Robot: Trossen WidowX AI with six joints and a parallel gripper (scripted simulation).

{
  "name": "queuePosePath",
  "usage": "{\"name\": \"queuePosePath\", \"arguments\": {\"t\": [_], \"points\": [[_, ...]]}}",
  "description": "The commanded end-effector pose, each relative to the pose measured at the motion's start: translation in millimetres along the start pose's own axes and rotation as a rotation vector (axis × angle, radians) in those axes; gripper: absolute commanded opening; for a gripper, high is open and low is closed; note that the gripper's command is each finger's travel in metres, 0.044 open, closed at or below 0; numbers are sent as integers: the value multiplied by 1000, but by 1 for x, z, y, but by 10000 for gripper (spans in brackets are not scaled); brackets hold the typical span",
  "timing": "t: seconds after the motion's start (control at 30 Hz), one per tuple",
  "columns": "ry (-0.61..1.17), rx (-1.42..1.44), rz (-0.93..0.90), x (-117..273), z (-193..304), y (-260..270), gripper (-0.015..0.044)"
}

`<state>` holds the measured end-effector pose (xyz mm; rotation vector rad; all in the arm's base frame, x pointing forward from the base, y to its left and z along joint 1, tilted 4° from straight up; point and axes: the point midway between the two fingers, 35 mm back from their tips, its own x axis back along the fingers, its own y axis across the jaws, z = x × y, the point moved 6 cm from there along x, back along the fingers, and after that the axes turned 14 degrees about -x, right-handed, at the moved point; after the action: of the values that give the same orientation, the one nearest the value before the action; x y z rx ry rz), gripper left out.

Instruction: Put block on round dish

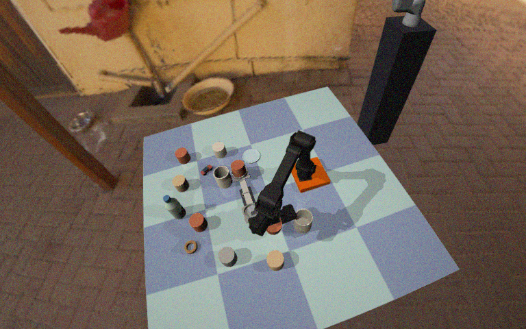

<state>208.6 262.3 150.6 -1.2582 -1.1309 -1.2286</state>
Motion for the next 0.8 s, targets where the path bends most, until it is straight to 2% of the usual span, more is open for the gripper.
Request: {"name": "queuePosePath", "arguments": {"t": [0.0, 0.17, 0.43, 0.77], "points": [[8, -7, 2, -12, 8, -18, 0], [8, -7, 2, -18, 8, -18, 0], [8, -7, 2, -51, 8, -18, 0], [8, -7, 2, -57, 8, -18, 0]]}}
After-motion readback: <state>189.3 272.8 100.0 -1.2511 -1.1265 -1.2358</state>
